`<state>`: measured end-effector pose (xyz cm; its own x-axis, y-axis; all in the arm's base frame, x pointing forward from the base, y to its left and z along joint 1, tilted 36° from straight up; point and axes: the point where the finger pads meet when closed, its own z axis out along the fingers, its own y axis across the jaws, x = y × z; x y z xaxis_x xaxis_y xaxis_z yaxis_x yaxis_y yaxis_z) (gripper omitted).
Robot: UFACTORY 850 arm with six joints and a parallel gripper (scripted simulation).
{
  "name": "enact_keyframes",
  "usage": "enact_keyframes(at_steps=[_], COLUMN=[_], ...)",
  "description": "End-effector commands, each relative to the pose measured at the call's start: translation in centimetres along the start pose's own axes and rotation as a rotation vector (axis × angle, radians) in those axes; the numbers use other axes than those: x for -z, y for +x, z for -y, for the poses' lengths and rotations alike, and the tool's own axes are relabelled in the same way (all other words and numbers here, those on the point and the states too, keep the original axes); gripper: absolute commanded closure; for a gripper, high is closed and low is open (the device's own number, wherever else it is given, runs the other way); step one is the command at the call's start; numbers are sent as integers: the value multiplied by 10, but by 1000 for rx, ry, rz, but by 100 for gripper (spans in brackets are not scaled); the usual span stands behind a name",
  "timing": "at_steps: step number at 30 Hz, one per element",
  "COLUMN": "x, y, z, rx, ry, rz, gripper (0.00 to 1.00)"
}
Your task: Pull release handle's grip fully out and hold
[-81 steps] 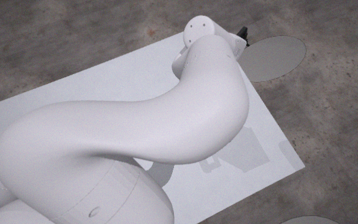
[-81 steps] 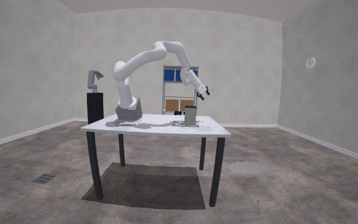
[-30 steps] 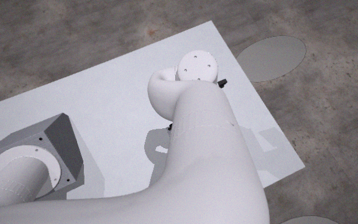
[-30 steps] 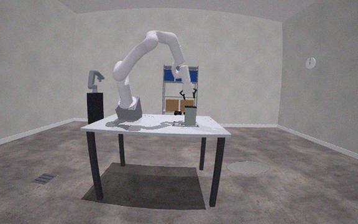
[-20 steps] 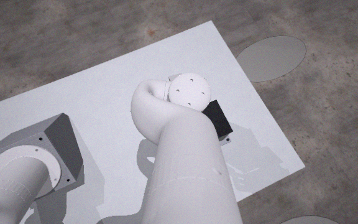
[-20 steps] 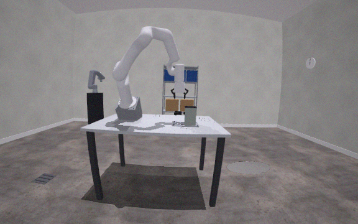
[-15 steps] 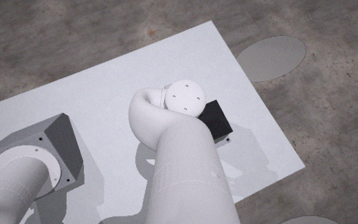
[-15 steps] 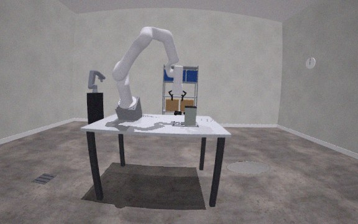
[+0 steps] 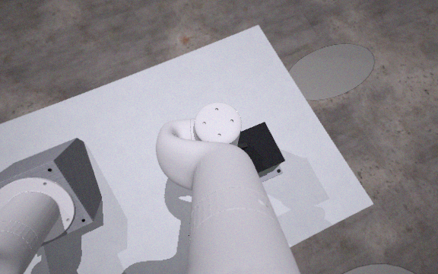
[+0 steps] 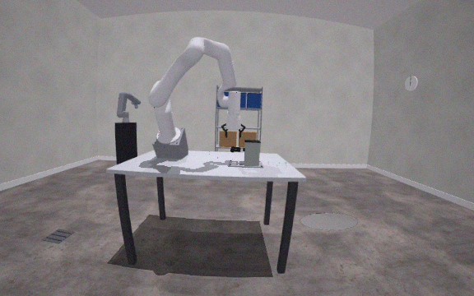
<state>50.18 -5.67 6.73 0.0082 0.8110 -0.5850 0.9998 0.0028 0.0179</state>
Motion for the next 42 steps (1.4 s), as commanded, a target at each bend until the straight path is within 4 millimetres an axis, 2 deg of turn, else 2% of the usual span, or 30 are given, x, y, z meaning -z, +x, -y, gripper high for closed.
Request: enact_keyframes(at_steps=[1, 2, 42], x=[0, 0, 0], y=[0, 0, 0], z=[-1, -1, -1], rx=[0, 0, 0], ry=[-2, -2, -2], rz=[2, 2, 2], gripper=[0, 100, 100])
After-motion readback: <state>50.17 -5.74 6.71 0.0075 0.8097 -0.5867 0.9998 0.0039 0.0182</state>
